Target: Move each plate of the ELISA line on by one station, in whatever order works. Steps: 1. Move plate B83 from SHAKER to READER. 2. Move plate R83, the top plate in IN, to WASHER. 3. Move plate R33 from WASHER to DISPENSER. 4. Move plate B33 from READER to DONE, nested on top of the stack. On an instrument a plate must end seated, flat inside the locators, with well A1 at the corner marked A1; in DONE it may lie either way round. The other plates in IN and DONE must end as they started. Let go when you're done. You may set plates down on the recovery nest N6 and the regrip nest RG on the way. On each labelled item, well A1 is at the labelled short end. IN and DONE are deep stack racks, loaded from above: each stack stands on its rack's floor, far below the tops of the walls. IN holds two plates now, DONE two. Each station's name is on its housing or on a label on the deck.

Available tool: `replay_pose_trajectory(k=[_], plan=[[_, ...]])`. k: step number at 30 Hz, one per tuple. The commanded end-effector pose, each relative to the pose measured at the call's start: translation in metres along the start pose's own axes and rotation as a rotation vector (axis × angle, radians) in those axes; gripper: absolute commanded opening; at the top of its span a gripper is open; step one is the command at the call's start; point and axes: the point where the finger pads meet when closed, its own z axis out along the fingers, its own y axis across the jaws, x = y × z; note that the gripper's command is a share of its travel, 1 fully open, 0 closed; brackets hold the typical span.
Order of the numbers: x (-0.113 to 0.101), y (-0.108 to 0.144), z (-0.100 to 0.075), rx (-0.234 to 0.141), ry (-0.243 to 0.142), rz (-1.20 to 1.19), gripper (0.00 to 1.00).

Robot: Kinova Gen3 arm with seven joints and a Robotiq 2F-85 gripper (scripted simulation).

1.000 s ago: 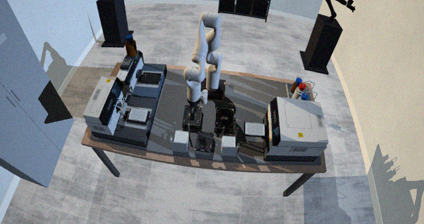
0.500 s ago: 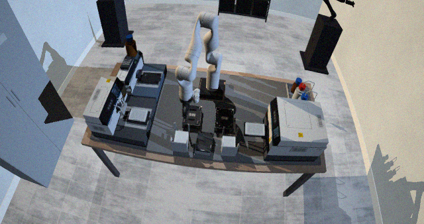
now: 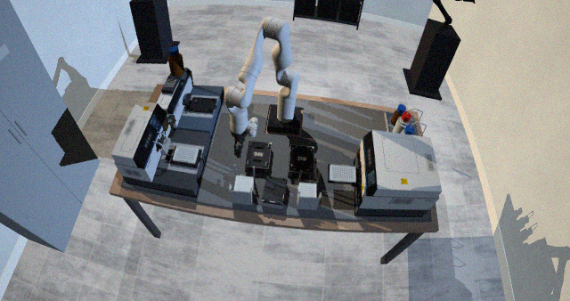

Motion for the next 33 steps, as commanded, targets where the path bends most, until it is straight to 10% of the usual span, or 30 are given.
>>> replay_pose_trajectory(k=[1, 33], plan=[[-0.008, 0.0, -0.001, -0.002, 0.0, 0.001, 1.0], [-0.101, -0.002, -0.001, -0.002, 0.0, 0.001, 1.0]])
